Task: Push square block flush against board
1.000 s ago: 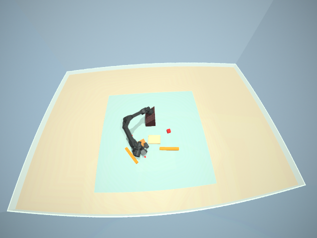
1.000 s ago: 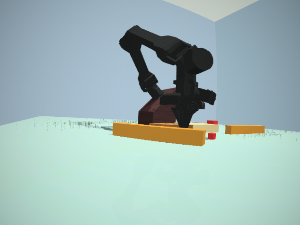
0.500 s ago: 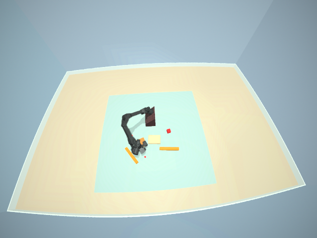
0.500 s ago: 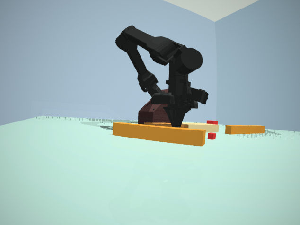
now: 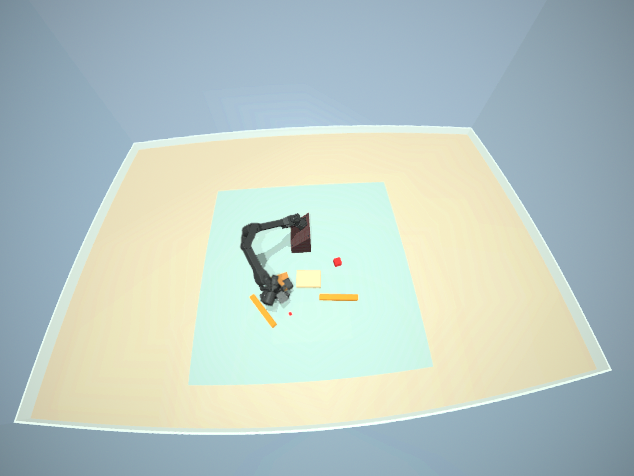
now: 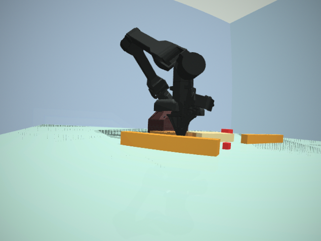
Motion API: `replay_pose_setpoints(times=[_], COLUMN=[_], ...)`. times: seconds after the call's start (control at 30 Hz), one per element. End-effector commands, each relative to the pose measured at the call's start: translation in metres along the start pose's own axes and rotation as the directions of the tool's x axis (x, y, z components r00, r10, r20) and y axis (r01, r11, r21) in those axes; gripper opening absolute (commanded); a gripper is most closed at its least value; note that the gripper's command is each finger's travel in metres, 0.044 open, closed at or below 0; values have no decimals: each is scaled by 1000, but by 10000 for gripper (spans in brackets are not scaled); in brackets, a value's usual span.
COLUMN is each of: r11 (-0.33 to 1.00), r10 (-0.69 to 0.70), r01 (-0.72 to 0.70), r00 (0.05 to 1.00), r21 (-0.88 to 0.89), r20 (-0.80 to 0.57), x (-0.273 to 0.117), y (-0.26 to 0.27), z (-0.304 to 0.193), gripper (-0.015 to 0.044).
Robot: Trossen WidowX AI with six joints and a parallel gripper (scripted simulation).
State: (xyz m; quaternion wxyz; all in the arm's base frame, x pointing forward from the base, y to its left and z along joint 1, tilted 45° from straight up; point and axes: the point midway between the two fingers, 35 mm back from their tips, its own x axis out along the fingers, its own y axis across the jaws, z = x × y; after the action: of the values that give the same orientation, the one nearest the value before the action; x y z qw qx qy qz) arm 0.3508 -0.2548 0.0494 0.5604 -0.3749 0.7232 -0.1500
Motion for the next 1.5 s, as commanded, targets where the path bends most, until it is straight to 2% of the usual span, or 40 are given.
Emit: replay_pose_setpoints(times=[0.0,0.6,1.47], r11=[1000,1000,1000], r10=[7,8,7], r01=[-7,-8,-7], r00=[1000,1000,1000], r21=[-7,-8,-7], r20=[-12,-14,-12], x=[3,3,3], y=[3,7,3], z=[-12,-41,-4], gripper=[0,0,0])
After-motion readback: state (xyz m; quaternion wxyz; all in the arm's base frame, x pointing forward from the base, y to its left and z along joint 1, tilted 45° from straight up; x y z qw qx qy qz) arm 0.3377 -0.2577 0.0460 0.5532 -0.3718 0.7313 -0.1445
